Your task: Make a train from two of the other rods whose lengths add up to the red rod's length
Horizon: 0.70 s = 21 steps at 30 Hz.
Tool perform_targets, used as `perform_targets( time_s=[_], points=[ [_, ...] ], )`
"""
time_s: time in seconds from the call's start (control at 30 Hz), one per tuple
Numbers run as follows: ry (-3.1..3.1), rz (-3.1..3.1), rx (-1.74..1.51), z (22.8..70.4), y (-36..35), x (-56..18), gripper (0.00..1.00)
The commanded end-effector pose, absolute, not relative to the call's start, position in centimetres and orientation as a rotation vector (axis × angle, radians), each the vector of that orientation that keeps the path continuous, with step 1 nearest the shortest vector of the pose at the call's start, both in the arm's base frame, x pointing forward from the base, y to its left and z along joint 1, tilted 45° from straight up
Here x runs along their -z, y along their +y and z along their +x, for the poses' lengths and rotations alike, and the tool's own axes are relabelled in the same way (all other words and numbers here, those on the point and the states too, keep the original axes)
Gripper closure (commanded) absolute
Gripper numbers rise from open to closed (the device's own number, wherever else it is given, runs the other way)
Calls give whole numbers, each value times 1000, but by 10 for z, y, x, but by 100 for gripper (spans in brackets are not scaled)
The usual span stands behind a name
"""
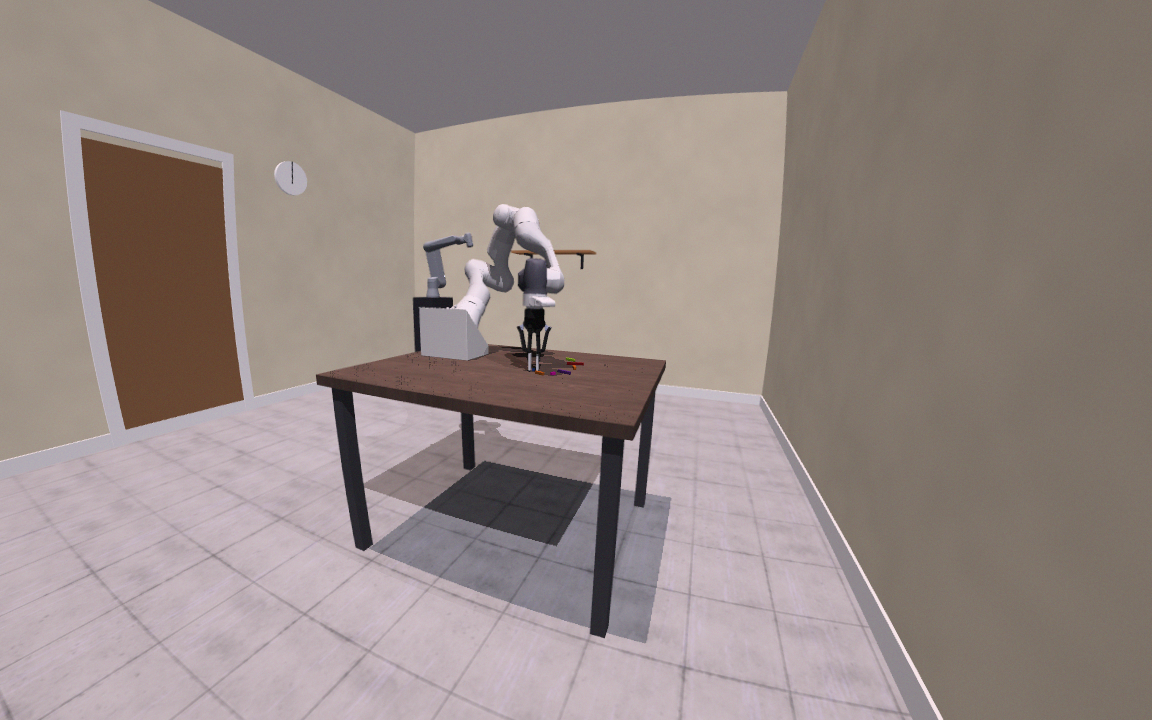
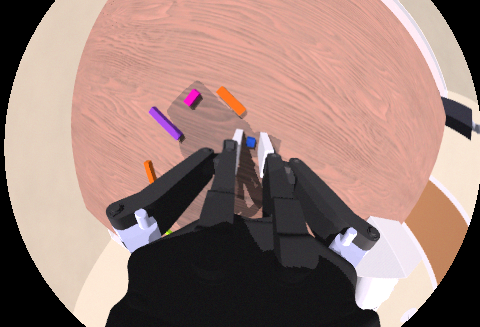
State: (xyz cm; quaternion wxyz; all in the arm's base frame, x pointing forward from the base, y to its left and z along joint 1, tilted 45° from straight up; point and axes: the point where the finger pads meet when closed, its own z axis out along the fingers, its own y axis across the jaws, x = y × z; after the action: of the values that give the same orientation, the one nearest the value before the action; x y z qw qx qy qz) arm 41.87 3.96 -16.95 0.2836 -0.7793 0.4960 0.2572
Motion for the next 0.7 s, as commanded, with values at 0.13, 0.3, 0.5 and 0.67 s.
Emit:
perform_targets(
  time_s=[0.13, 0.3, 0.5, 0.67],
  points=[
    [1319, -2091, -683, 421, 29, 158, 85],
    [1319, -2091, -683, 424, 11, 141, 85],
    [1319, -2091, -683, 428, -11, 119, 85],
    [1319, -2091, -683, 429, -18, 111, 85]
  ],
)
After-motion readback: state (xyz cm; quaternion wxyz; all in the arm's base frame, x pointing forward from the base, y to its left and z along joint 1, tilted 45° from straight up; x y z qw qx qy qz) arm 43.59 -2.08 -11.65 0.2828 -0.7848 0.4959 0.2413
